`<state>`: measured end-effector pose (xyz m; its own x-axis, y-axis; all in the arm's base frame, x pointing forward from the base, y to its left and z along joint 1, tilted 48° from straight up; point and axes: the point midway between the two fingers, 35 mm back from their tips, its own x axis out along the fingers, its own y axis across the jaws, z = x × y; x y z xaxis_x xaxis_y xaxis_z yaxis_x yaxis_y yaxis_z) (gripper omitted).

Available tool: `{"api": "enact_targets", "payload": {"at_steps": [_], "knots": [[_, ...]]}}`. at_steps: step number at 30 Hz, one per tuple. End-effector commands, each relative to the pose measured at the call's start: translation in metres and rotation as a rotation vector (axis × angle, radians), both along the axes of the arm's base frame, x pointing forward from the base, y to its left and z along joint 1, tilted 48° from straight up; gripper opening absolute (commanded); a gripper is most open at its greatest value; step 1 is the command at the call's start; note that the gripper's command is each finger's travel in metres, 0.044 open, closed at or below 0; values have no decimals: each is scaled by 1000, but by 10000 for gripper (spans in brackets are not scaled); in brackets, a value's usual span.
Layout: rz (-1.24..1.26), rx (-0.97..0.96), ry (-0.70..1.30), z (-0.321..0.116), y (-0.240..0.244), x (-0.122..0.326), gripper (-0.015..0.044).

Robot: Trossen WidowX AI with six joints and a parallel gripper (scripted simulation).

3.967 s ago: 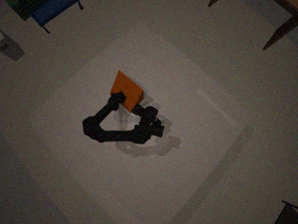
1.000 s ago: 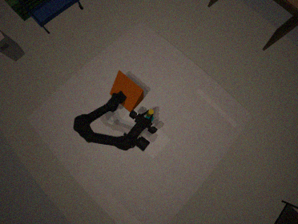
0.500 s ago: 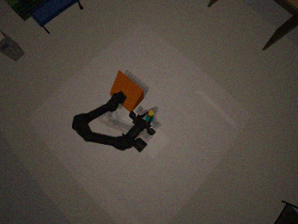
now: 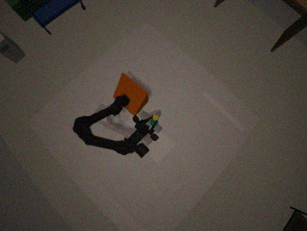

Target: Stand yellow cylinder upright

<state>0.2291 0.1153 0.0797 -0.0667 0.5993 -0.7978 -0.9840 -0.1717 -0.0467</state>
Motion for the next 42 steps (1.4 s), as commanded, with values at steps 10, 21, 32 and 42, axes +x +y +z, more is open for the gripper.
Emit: {"api": "enact_targets", "payload": {"at_steps": [10,21,32,42], "knots": [[3,9,-6,1,0,-1,105],[2,1,-7,-28,-30,9,105],[2,5,-6,-60,-65,12,105],[-3,1,-16,-73,-76,15,105]]}}
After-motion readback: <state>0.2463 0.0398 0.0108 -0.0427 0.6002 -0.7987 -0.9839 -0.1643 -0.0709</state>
